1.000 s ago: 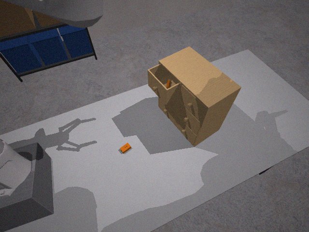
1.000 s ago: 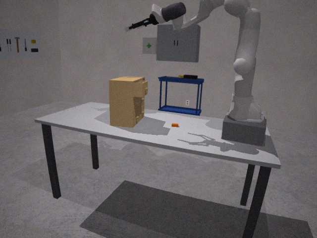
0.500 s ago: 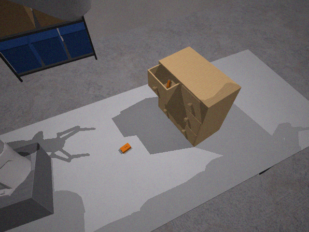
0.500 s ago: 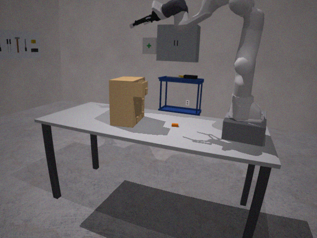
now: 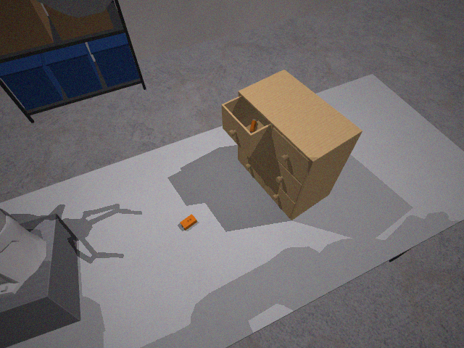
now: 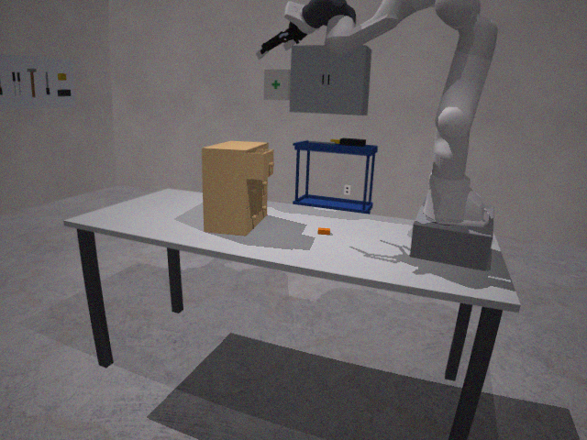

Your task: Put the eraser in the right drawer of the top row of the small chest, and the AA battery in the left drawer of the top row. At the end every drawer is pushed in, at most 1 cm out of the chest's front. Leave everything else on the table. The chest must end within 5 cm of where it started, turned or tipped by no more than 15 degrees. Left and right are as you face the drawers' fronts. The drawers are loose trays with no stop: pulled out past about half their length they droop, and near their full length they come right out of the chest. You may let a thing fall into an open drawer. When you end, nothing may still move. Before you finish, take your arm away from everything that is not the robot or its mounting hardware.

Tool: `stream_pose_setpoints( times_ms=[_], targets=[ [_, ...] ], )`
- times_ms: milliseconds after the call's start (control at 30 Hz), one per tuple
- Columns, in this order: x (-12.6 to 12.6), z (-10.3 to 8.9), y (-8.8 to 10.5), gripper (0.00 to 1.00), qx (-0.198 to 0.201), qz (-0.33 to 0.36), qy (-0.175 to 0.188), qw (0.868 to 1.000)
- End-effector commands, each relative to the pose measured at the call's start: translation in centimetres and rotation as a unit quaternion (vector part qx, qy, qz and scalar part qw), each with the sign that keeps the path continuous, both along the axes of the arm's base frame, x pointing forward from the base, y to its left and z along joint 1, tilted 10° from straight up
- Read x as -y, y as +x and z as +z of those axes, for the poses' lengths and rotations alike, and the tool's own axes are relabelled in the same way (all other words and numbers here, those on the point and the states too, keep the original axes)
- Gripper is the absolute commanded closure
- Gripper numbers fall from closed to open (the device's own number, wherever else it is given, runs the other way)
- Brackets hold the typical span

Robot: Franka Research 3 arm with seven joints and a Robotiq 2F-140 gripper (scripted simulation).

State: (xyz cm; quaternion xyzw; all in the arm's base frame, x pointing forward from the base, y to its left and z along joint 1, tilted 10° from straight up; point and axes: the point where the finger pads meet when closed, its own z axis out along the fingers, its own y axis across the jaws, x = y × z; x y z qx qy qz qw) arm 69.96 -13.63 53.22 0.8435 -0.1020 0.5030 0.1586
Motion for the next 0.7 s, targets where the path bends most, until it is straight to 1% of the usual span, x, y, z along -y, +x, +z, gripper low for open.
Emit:
stream_pose_setpoints(
  times_ms=[0, 100, 133, 267, 300, 433, 467, 600, 633, 667],
  targets=[
    [2.2, -2.0, -1.9, 0.0, -0.066, -0.005, -0.04, 0.997],
    [2.2, -2.0, -1.9, 0.0, -0.066, -0.005, -0.04, 0.997],
    [3.2, -4.1, -4.3, 0.0, -0.115, -0.017, -0.03, 0.993],
    [3.2, -4.1, -4.3, 0.0, -0.115, -0.017, -0.03, 0.993],
    [3.7, -6.4, -6.9, 0.0, -0.165, -0.021, -0.017, 0.986],
    [3.7, -6.4, -6.9, 0.0, -0.165, -0.021, -0.017, 0.986],
    [3.5, -8.7, -9.5, 0.0, -0.214, -0.016, -0.001, 0.977],
    [3.5, -8.7, -9.5, 0.0, -0.214, -0.016, -0.001, 0.977],
    [2.9, -10.9, -12.2, 0.0, -0.261, -0.004, 0.016, 0.965],
    [2.9, -10.9, -12.2, 0.0, -0.261, -0.004, 0.016, 0.965]
  ],
)
